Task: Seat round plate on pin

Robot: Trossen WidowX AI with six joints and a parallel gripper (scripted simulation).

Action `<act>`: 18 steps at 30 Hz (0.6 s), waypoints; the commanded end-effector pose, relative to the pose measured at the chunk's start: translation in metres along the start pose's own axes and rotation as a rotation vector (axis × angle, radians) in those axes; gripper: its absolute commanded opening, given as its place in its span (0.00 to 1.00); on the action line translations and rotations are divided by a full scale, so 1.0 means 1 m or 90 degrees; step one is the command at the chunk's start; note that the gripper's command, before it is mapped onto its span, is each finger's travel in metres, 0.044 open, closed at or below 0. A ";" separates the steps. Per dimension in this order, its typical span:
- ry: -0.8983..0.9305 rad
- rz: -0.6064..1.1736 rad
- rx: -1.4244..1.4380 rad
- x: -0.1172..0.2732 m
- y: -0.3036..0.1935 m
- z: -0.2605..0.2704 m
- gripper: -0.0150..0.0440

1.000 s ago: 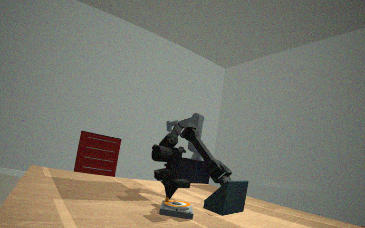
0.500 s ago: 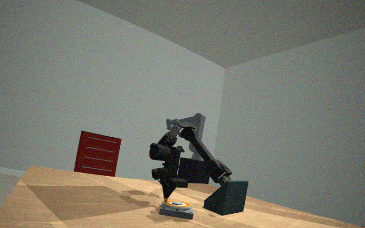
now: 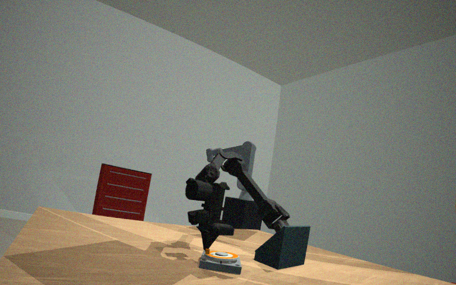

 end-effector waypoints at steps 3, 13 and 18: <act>0.004 -0.001 0.000 0.001 0.005 0.007 0.25; 0.004 -0.001 0.000 0.001 0.010 0.015 0.25; 0.004 -0.001 0.000 0.002 0.012 0.019 0.25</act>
Point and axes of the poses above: the point midway between the two fingers, 35 mm back from their tips, its own x axis back along the fingers, its own z axis across the jaws, y = z × x, the point moved 10 cm from there along x, back along the fingers, and after that the axes turned 14 degrees about x, right-handed, at the moved point
